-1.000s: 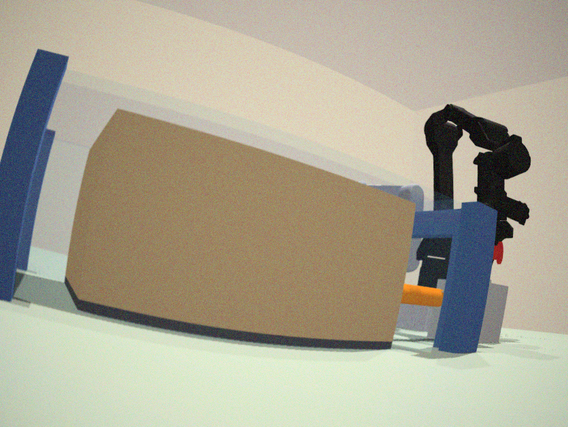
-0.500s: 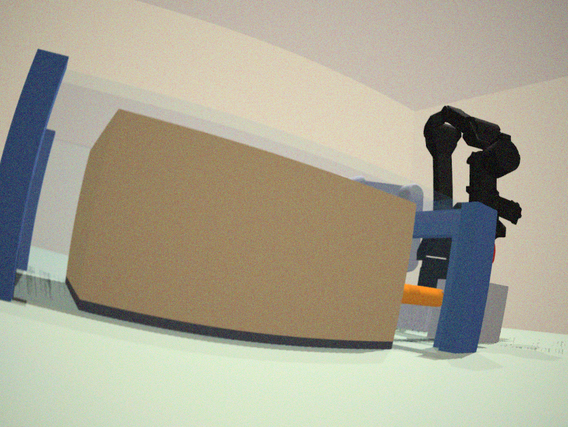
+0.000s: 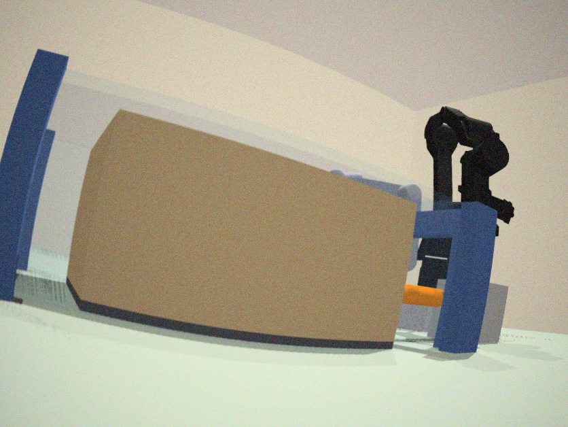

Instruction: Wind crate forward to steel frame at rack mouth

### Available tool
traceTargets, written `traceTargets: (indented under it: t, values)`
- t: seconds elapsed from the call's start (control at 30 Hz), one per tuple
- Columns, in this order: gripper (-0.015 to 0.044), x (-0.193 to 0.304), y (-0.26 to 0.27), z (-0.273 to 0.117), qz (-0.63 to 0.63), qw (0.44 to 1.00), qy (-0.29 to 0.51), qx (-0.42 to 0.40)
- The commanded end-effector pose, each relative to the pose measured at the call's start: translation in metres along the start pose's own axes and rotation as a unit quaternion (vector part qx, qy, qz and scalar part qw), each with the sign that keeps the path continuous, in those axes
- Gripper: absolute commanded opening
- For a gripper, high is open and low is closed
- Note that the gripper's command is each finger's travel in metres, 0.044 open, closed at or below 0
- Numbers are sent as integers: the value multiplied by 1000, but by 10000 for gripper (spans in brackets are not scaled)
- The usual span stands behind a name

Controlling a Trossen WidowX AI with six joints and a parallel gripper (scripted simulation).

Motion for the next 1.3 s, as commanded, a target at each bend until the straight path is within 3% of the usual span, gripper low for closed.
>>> traceTargets:
  t: [0.0, 1.27]
  values:
    - [0, 11, -11, 2, 9, 1000, 15, 16]
    - [0, 31, -49, 0, 9, 1000, 16, 18]
Point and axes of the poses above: the point midway between the two fingers, 35 mm back from their tips, its own z axis out along the fingers, its own y axis across the jaws, x = y × z, the point moved 1 cm from there along -z, back along the fingers, and after that the axes turned 14 degrees about z, right-handed, at the moved point
